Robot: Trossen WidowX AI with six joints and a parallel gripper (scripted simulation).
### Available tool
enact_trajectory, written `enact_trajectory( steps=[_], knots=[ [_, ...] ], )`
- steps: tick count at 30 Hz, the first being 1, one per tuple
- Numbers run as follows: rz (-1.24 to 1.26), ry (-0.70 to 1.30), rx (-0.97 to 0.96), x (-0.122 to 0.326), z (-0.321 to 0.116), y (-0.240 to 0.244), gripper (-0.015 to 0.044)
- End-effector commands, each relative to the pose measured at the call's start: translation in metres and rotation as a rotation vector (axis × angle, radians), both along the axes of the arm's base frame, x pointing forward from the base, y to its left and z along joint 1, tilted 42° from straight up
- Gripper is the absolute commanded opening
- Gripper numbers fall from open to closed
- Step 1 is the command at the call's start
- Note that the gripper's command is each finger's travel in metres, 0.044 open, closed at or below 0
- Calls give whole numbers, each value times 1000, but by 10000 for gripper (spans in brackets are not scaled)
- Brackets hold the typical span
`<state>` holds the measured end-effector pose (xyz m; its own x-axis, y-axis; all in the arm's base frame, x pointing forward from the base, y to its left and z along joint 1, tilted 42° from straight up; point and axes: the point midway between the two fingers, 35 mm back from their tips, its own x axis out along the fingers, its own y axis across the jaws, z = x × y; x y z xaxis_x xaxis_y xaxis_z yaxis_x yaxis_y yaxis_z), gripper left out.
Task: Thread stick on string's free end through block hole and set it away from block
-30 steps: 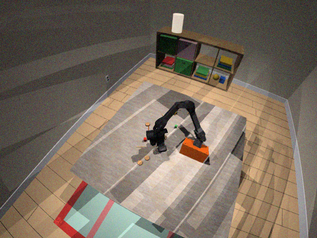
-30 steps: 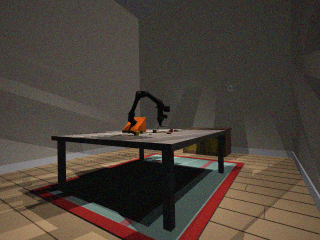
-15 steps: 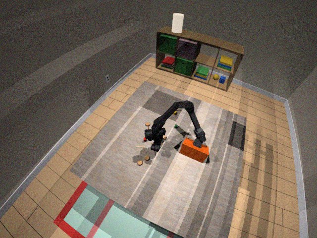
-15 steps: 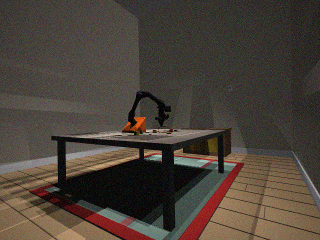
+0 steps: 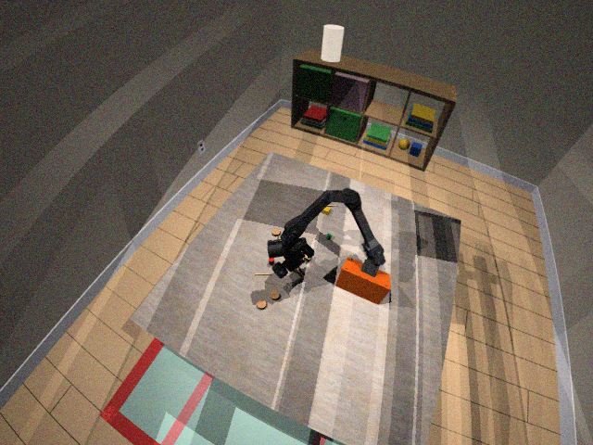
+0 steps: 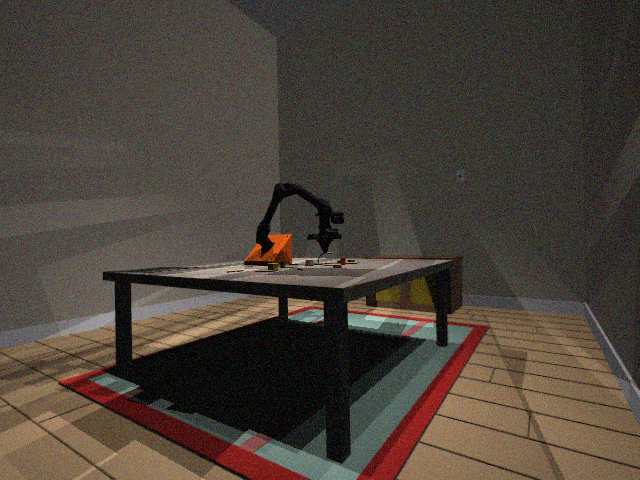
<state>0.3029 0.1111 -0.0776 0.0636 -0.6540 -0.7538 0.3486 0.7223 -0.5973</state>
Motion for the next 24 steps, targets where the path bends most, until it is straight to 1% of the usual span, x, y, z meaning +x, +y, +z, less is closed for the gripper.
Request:
enact_trajectory(
  steps=[1,24],
  knots=[
    [-99,-89,7,4,1,0,0],
    [-729,-639,60,25,2,-1,0]
  ],
)
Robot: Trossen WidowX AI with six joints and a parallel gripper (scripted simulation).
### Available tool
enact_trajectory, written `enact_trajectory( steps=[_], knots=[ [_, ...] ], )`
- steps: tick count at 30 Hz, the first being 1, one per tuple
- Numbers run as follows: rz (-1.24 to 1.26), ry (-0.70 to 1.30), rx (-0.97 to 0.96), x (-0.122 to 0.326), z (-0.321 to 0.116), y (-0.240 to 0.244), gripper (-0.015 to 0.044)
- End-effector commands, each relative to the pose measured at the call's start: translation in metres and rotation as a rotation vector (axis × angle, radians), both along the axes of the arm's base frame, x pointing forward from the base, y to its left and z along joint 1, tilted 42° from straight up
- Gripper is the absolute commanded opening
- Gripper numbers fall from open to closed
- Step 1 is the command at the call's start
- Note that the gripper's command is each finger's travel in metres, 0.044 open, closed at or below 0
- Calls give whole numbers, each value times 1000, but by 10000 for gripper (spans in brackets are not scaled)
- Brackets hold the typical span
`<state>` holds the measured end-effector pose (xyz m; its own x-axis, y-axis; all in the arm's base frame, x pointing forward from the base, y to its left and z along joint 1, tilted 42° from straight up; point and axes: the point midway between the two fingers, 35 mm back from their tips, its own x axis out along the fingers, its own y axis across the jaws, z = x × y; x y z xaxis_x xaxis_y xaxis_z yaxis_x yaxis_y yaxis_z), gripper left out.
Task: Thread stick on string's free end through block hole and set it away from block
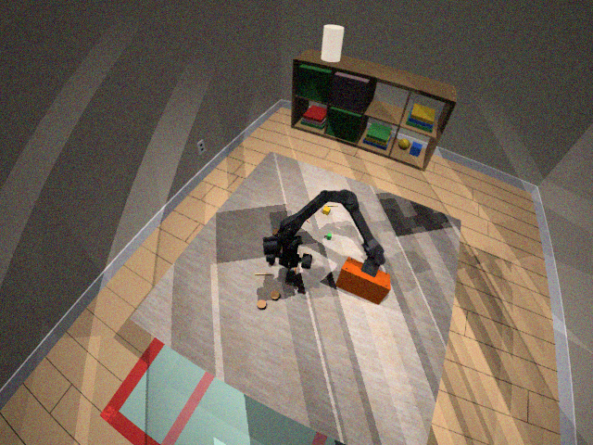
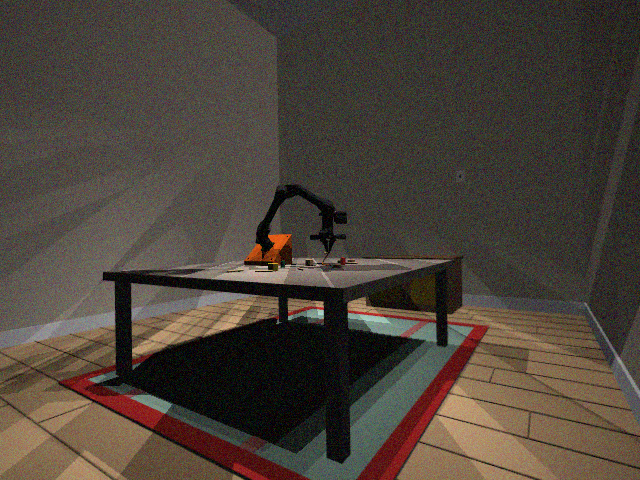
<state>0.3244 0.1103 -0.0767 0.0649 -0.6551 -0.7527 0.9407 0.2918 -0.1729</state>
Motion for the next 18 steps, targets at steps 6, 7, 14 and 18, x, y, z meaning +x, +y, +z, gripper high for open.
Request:
enact_trajectory(
  steps=[6,7,14,18],
  knots=[
    [-236,-209,18,9,1,-1,0],
    [-258,-229,20,9,1,-1,0],
    [-277,-245,22,10,0,0,0],
    [-277,-245,22,11,-3,4,0]
  ],
)
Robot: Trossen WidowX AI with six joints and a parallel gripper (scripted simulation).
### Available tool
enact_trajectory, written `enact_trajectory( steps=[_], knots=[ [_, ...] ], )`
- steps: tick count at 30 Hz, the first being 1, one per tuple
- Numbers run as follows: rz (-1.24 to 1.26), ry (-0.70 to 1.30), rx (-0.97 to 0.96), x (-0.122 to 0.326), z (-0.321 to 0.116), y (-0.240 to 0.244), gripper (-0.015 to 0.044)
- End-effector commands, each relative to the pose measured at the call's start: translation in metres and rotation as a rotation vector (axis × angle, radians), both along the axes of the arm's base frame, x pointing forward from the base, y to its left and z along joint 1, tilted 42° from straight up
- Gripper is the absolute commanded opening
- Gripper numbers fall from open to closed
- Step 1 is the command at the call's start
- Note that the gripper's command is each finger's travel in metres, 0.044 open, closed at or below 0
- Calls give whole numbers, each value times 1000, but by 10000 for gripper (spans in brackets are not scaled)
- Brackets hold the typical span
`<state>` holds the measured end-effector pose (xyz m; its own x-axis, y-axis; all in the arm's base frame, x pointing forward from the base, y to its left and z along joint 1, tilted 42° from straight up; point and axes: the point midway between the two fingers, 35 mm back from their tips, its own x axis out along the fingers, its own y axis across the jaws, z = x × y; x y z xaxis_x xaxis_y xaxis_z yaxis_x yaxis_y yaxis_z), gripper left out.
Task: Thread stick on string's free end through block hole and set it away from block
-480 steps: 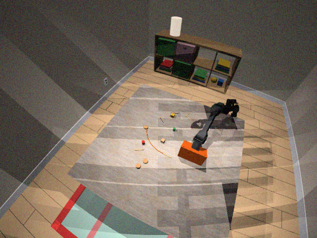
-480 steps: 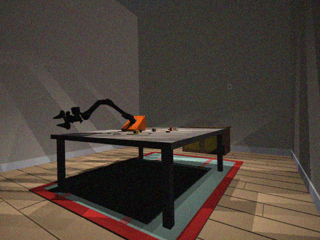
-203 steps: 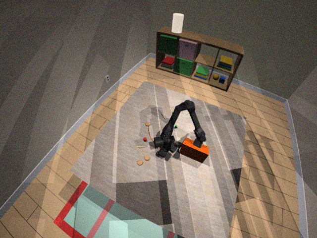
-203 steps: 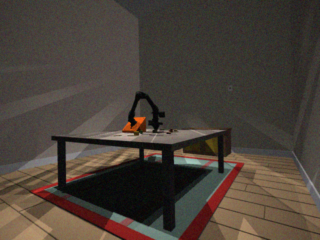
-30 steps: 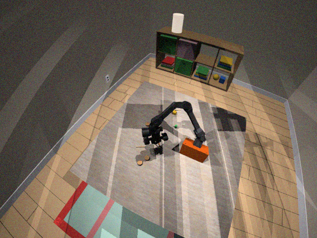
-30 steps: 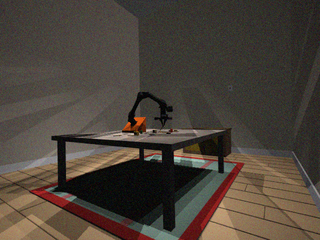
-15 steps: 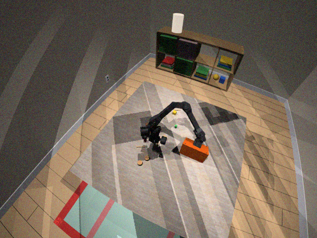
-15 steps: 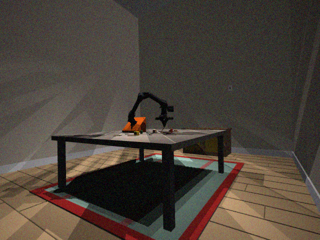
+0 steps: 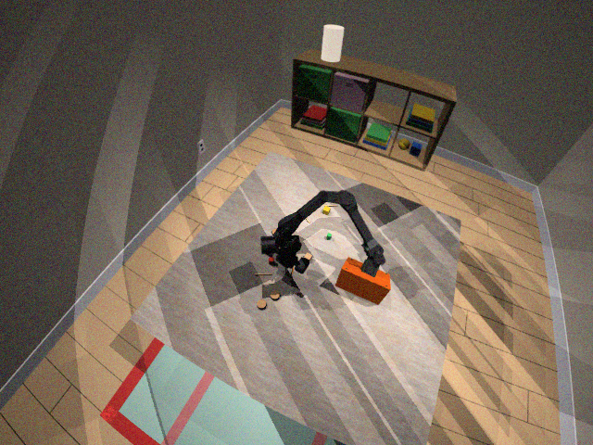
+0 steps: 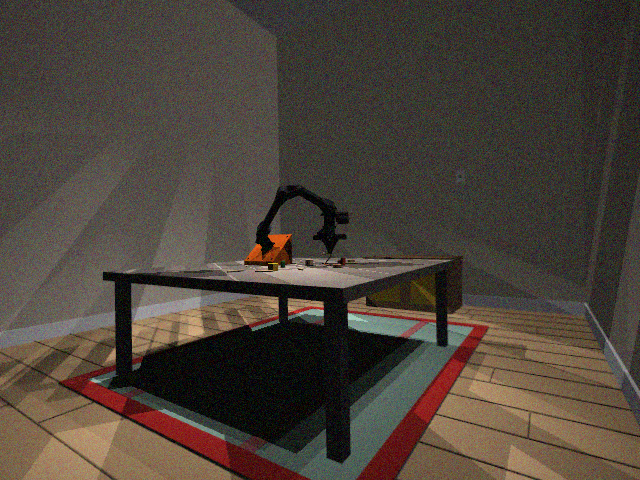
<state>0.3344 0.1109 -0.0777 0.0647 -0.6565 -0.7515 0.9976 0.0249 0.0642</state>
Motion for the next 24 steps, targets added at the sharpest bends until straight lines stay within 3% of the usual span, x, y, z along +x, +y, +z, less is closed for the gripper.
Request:
enact_trajectory(
  steps=[1,24],
  knots=[
    [-3,-6,0,1,-2,4,0],
    [-3,-6,2,3,-21,28,0]
  ],
)
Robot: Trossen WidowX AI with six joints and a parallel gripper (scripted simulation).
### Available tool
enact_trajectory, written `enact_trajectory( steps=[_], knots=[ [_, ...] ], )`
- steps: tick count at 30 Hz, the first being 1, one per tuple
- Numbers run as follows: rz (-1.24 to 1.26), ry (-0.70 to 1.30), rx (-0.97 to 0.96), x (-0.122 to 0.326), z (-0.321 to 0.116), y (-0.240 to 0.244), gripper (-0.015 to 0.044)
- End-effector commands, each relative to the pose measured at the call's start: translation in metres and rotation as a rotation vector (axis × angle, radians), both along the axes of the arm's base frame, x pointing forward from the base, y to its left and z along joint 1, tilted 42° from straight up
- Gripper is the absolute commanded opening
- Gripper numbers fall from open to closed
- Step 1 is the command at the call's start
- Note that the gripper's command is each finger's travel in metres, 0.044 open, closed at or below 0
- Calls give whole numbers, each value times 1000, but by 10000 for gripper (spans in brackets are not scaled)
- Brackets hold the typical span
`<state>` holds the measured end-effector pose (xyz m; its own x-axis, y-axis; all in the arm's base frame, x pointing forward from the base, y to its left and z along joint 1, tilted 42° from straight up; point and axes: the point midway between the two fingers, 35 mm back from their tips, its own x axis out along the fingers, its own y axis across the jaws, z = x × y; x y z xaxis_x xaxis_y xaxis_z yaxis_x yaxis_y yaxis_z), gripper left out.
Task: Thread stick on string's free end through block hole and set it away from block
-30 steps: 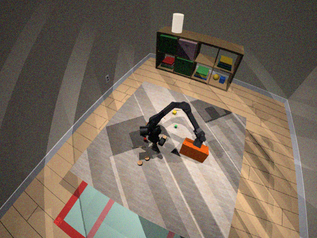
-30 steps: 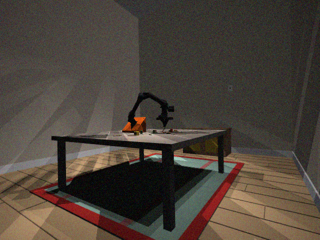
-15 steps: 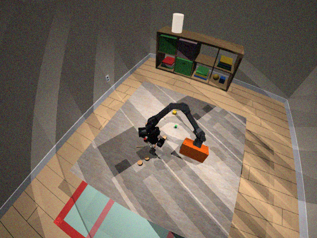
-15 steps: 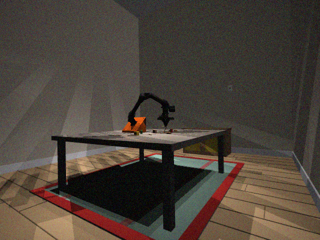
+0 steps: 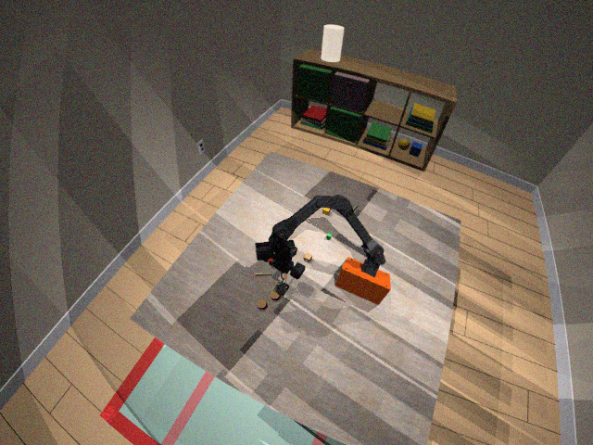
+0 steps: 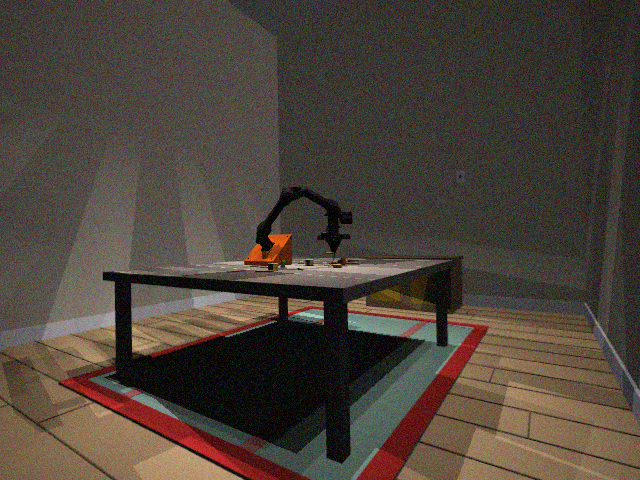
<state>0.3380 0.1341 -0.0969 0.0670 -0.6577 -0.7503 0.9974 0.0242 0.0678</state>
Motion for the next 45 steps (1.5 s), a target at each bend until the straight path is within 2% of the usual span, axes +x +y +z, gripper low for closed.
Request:
enact_trajectory(
  steps=[1,30,45],
  knots=[
    [-2,-3,4,0,-3,6,0],
    [-1,-3,6,-2,-27,33,0],
    [-1,-3,8,-9,-32,24,0]
  ],
)
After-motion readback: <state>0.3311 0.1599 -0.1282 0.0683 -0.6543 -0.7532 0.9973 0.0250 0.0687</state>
